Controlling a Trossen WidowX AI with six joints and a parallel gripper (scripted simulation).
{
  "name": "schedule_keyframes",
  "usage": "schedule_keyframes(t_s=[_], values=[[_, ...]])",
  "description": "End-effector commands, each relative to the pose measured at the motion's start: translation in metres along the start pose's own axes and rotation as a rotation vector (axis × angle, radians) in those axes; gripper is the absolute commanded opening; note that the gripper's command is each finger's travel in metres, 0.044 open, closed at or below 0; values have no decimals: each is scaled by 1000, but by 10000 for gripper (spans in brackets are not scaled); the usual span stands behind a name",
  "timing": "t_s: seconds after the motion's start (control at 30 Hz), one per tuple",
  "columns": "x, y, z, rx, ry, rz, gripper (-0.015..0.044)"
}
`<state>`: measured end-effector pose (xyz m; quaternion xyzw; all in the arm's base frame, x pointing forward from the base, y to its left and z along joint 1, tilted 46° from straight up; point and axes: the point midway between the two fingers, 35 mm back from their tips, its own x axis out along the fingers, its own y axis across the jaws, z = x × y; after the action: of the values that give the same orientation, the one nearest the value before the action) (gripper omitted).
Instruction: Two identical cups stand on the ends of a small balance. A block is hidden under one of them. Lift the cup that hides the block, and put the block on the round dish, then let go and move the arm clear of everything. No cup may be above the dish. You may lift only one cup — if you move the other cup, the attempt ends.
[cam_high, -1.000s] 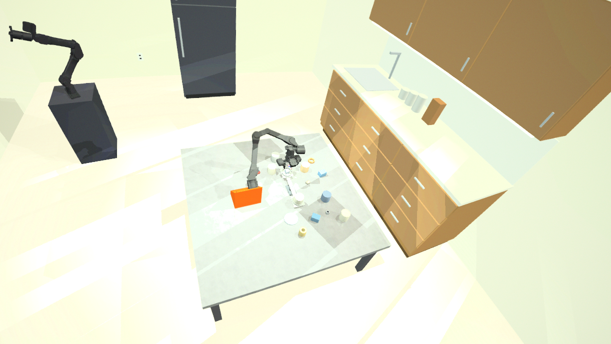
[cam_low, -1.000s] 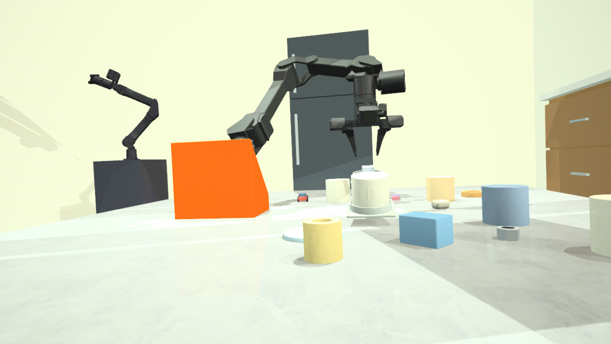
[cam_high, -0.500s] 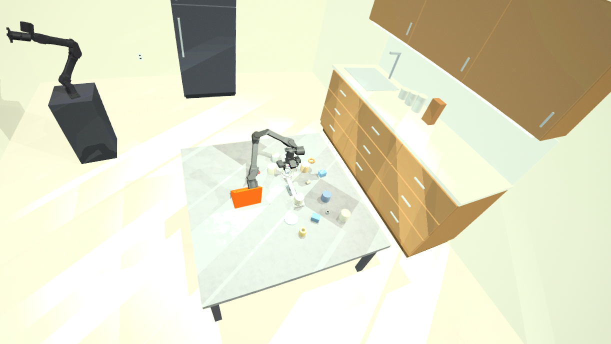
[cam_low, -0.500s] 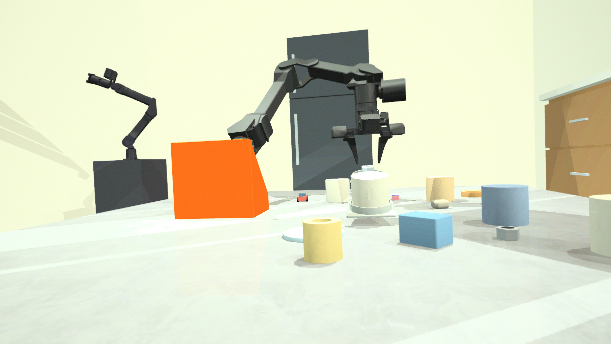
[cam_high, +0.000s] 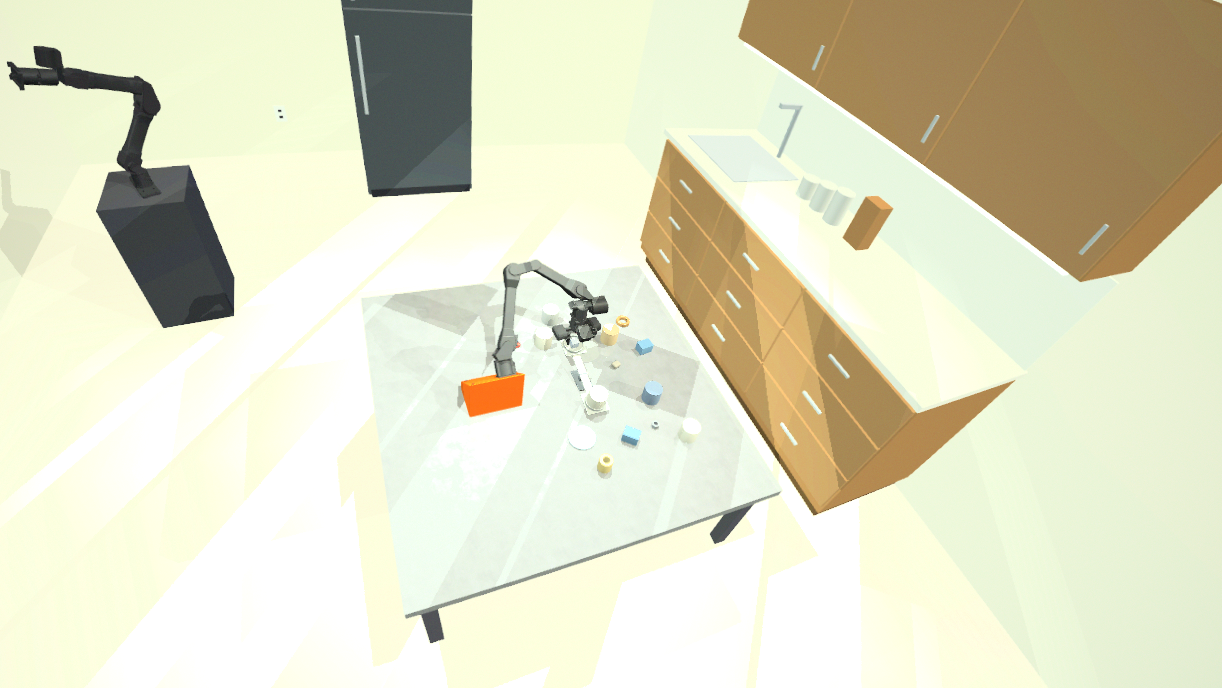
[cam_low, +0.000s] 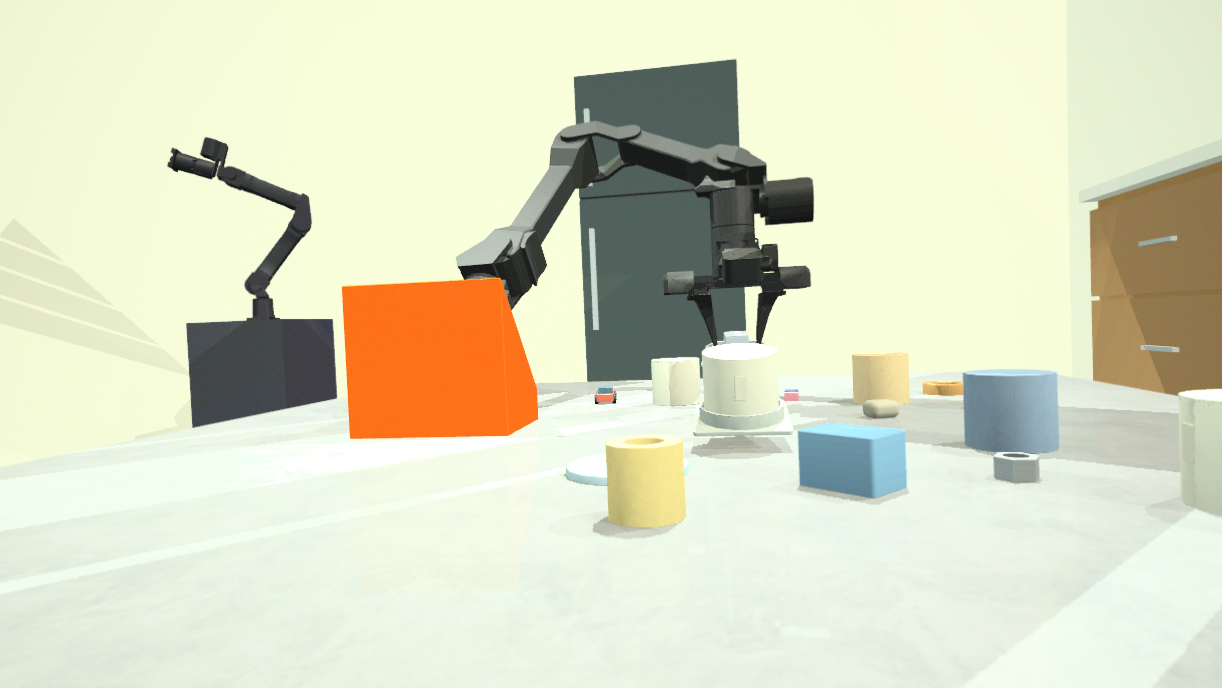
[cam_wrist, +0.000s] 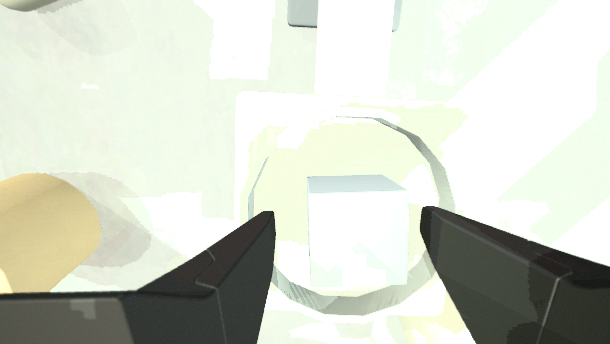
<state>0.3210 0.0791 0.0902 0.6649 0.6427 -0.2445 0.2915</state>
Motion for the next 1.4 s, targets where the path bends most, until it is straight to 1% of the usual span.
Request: schedule_keyframes(t_s=[0.0,0.13,0.37,0.5,0.63,1.07,1.23,1.37], values=[[4,-1,0,5,5,0,260],[4,-1,0,5,5,0,155],[4,-1,0,5,5,0,108],[1,0,0,1,2,-2,3],[-12,1,2,-1,-2,-3,0],[-87,0,1,6,0,-2,0],[-91,0,4,6,0,-1,0],[-89,4,27,3,-14,3,0]])
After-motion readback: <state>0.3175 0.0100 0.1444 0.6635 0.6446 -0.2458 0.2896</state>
